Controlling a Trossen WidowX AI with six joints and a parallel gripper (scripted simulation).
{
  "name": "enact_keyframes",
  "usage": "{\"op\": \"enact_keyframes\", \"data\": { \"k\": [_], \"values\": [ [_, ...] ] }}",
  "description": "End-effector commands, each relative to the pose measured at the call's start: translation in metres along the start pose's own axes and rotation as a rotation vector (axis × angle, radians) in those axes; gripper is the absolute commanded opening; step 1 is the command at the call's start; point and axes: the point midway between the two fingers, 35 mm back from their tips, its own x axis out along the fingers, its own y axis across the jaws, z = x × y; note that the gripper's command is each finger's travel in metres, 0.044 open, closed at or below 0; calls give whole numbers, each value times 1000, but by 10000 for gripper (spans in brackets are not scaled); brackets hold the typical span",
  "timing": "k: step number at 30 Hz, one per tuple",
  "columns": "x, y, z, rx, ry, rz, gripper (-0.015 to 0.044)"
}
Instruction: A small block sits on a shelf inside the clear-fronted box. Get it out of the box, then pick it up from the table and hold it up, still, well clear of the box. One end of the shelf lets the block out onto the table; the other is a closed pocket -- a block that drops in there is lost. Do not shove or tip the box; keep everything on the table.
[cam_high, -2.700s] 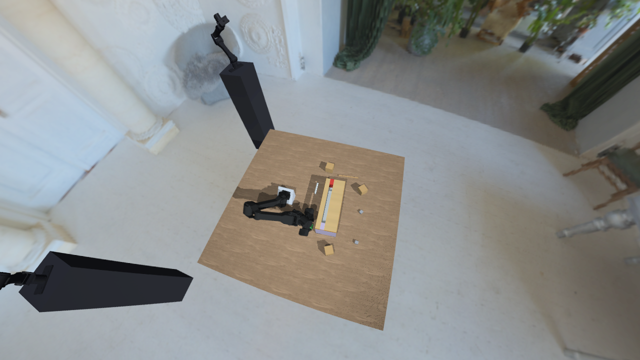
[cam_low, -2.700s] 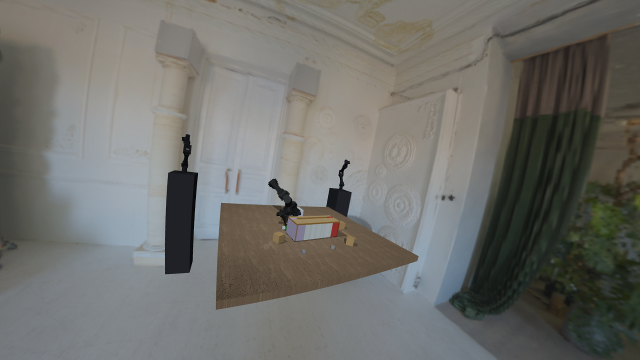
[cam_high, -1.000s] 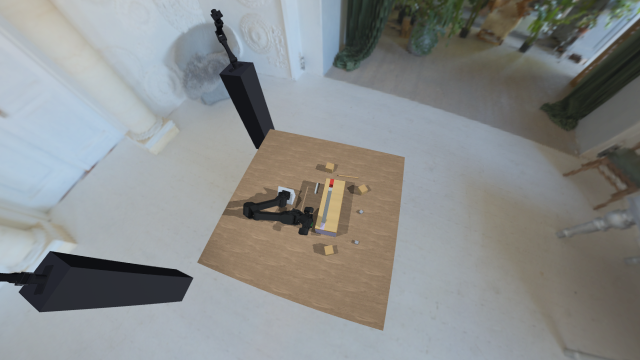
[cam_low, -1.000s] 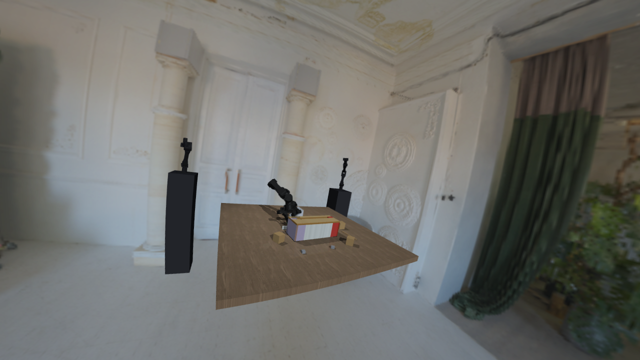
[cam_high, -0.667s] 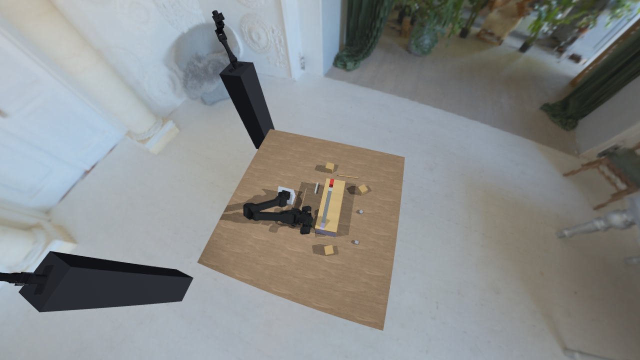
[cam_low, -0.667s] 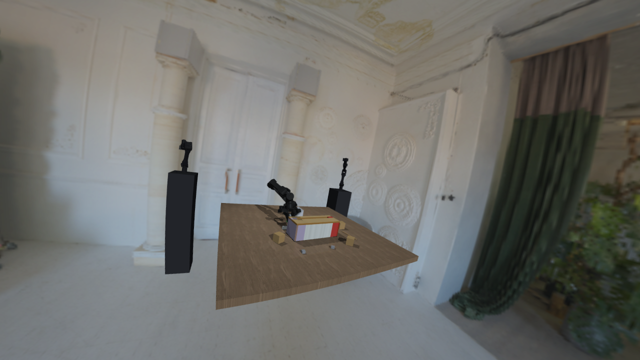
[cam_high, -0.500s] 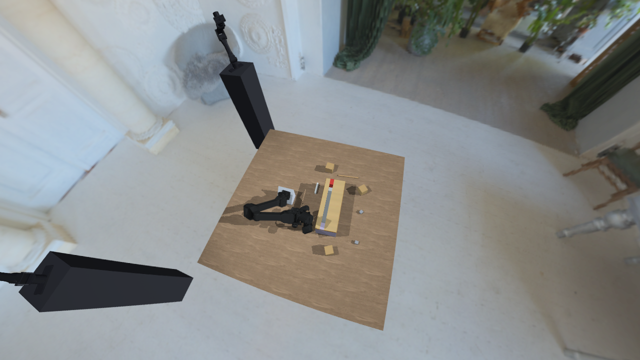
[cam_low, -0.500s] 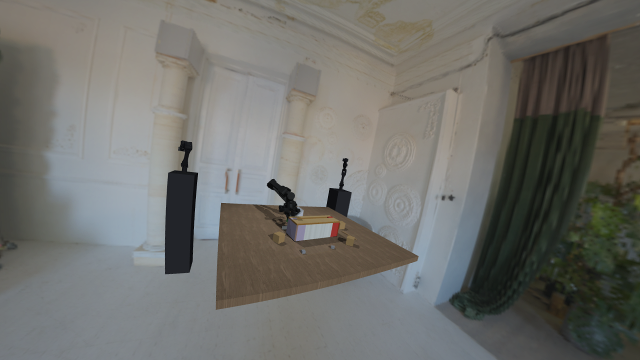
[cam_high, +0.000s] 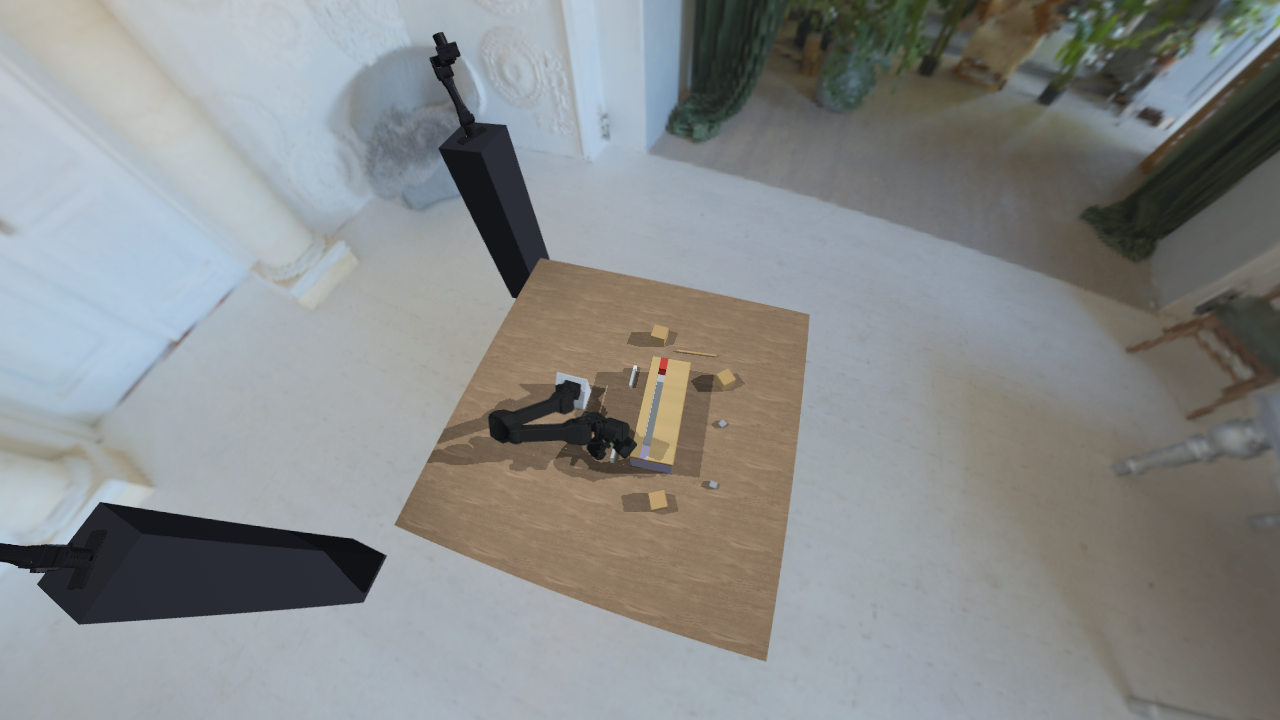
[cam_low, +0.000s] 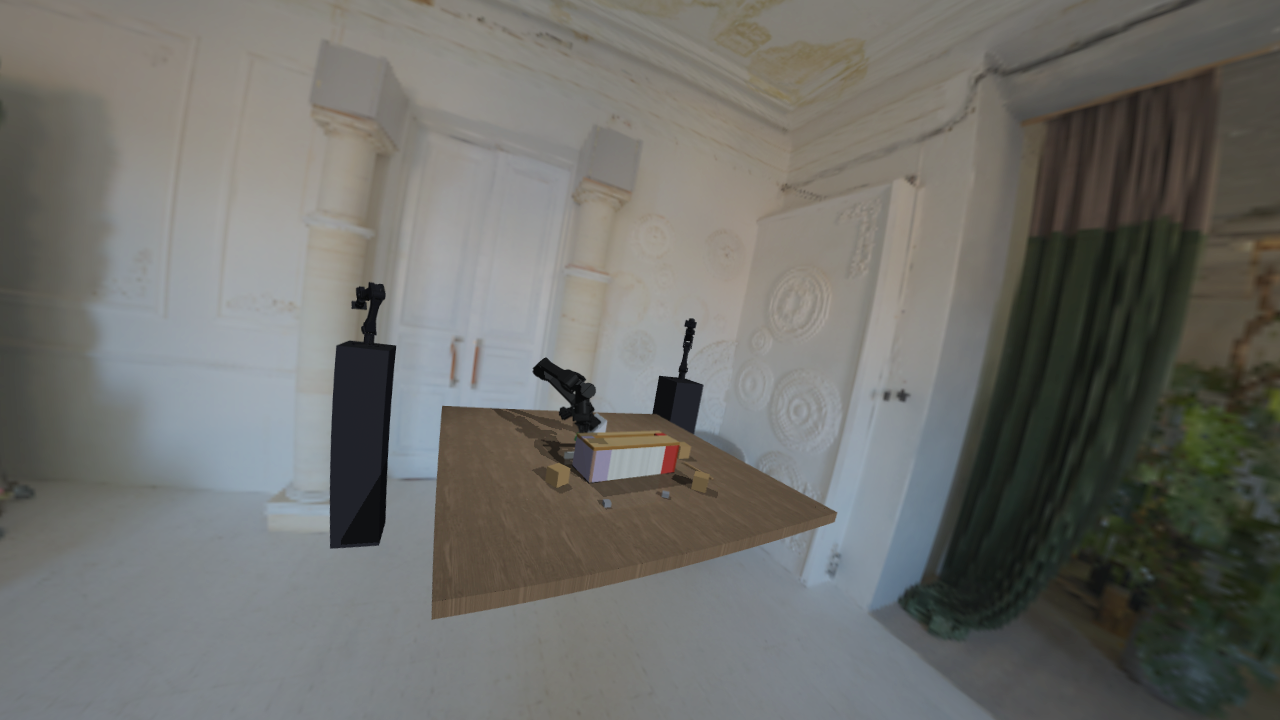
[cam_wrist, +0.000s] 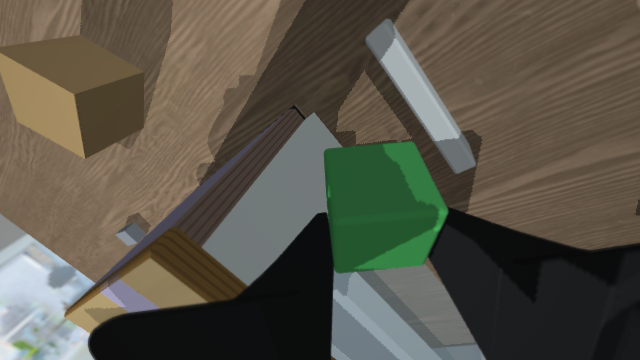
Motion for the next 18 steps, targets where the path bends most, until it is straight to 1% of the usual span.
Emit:
{"op": "enact_keyframes", "data": {
  "k": [1, 18],
  "values": [
    [-3, 0, -1, -169, -10, -4, 0],
    [-14, -4, -7, -904, -34, -34, 0]
  ]
}}
